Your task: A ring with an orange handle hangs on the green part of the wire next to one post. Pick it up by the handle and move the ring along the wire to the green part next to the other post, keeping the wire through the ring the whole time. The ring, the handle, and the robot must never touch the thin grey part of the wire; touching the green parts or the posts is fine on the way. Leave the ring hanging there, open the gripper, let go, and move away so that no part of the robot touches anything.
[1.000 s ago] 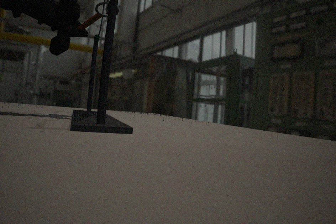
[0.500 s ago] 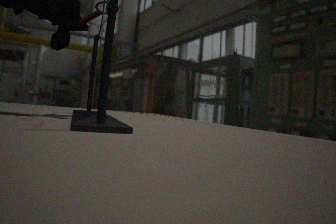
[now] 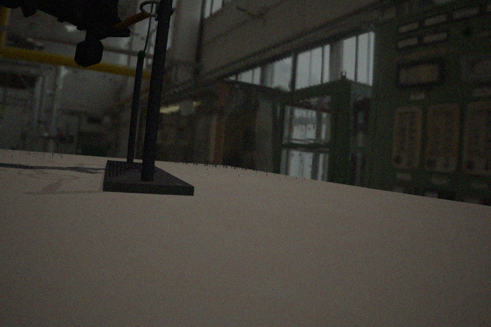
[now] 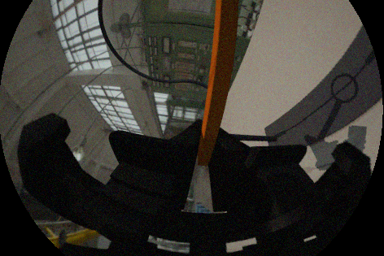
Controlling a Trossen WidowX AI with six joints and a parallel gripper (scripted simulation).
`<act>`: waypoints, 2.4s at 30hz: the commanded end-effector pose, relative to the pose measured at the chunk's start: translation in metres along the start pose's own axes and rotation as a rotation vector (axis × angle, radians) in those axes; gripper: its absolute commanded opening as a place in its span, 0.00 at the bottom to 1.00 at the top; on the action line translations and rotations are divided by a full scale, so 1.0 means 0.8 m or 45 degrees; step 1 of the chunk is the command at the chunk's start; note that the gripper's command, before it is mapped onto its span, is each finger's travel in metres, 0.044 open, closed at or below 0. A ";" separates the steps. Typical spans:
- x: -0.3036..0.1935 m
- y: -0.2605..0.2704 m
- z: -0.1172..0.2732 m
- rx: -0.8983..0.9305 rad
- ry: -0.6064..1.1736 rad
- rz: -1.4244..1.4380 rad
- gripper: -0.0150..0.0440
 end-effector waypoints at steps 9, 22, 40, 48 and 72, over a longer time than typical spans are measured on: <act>0.000 0.021 0.001 0.057 0.006 -0.076 0.00; 0.002 0.036 0.003 0.087 0.009 -0.148 0.00; 0.007 0.054 0.006 0.076 0.013 -0.181 0.00; 0.007 0.057 0.007 0.044 0.013 -0.158 0.00; 0.007 0.058 0.006 -0.095 0.007 -0.015 0.00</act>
Point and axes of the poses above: the point midway between the two fingers, 35 mm back from their tips, its own z axis back along the fingers, its own y axis across the jaws, x = y × z, the point moved 5 cm from there along z, back along the fingers
